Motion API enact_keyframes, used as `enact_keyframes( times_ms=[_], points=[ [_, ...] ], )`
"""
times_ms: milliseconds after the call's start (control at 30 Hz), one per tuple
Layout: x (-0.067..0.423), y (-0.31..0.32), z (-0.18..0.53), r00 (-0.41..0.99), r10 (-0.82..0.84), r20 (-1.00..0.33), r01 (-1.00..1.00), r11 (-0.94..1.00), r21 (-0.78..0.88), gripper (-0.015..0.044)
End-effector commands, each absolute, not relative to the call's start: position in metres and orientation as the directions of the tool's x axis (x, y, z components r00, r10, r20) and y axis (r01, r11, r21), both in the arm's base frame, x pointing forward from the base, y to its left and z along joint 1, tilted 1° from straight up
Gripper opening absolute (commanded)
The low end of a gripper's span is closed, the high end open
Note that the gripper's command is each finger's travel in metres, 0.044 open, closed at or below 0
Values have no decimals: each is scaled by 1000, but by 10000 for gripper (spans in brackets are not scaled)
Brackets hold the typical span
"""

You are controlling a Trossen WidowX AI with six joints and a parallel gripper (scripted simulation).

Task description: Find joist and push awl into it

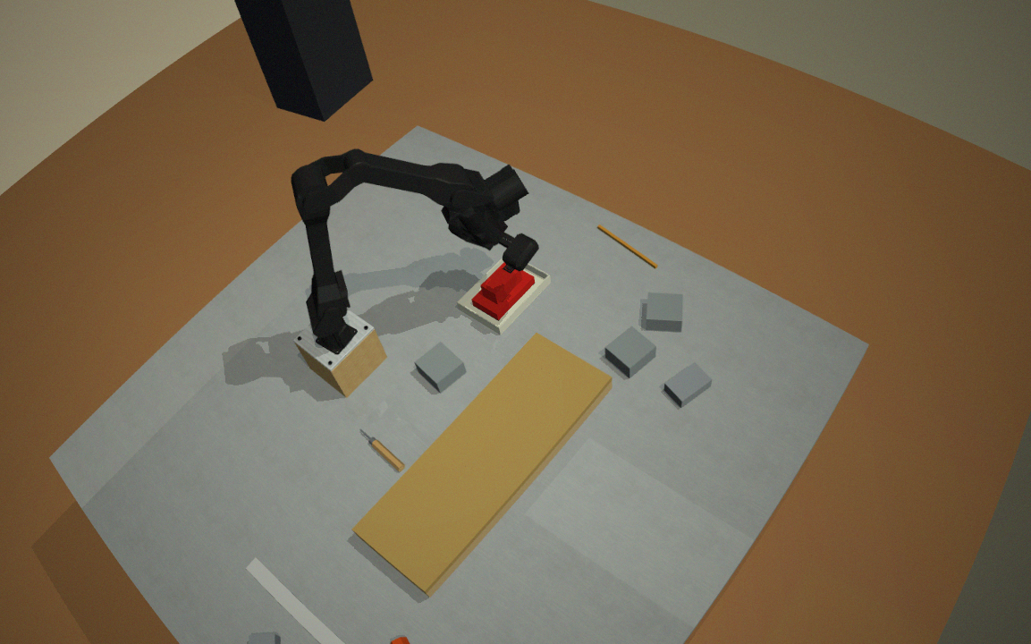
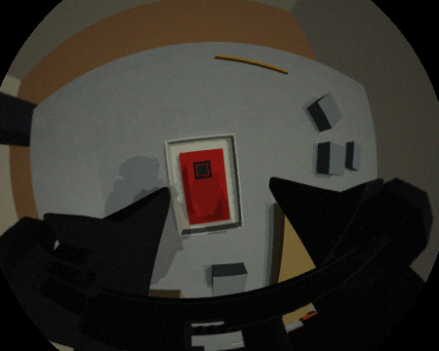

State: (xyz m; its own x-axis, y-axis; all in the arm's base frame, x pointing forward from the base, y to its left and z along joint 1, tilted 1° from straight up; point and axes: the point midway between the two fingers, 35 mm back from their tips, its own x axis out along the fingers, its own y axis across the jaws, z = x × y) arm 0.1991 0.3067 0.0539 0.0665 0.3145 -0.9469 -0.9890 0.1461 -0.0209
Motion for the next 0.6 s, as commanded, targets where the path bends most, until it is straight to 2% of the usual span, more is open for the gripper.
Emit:
enact_keyframes(
  times_ms=[0,267,567],
  points=[
    [230,263,32,63,243,-968,-951,307,15,440],
    [286,146,14,68,158,-985,-708,703,63,440],
    [295,4,1,48,53,-997,-319,947,35,440]
  ],
)
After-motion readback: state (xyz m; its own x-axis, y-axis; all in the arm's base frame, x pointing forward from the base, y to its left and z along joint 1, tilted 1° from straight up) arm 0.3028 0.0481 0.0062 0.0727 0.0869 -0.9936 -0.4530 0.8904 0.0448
